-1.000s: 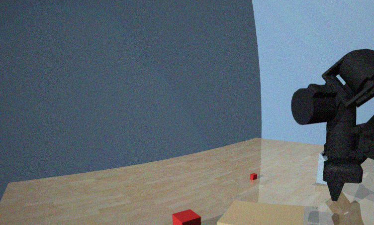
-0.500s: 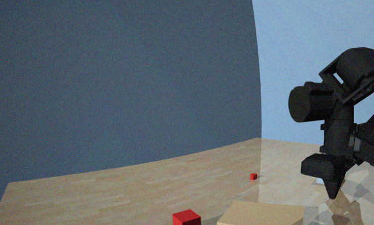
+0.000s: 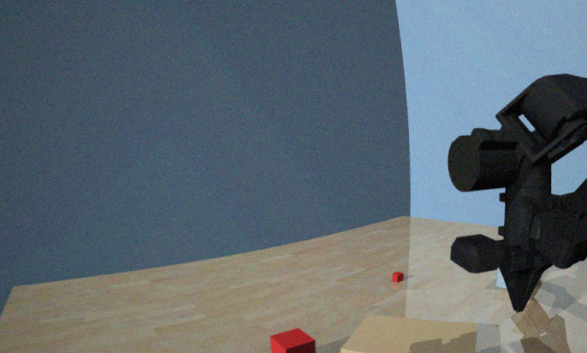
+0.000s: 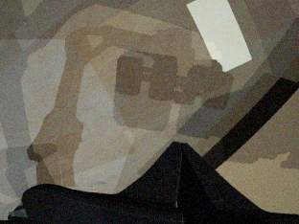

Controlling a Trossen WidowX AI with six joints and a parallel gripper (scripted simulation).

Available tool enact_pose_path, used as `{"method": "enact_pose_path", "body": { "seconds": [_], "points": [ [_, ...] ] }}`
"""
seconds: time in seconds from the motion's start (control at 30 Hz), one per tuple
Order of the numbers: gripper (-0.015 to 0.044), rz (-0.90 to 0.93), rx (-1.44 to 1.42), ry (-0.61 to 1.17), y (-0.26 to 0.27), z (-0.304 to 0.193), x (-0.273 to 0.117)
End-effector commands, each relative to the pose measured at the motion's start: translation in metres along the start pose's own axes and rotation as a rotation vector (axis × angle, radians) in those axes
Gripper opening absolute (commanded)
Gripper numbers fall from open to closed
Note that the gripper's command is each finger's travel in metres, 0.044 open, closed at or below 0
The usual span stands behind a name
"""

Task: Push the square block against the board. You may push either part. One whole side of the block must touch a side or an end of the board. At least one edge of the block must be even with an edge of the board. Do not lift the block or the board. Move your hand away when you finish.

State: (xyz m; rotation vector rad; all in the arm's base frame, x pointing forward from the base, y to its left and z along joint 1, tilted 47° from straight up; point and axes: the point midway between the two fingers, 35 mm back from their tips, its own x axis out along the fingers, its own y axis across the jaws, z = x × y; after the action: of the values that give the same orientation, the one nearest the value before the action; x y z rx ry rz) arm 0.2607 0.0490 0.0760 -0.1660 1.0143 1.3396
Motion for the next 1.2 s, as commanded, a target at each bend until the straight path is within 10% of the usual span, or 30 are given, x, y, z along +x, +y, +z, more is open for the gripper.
{"method": "enact_pose_path", "body": {
  "seconds": [0.0, 1.17],
  "points": [
    [0.0000, -0.004, 0.151, 0.005, -0.0021, -0.0016, -0.0004],
    [0.0000, -0.007, 1.104, 0.003, -0.0093, -0.0085, 0.0023]
  ]
}}
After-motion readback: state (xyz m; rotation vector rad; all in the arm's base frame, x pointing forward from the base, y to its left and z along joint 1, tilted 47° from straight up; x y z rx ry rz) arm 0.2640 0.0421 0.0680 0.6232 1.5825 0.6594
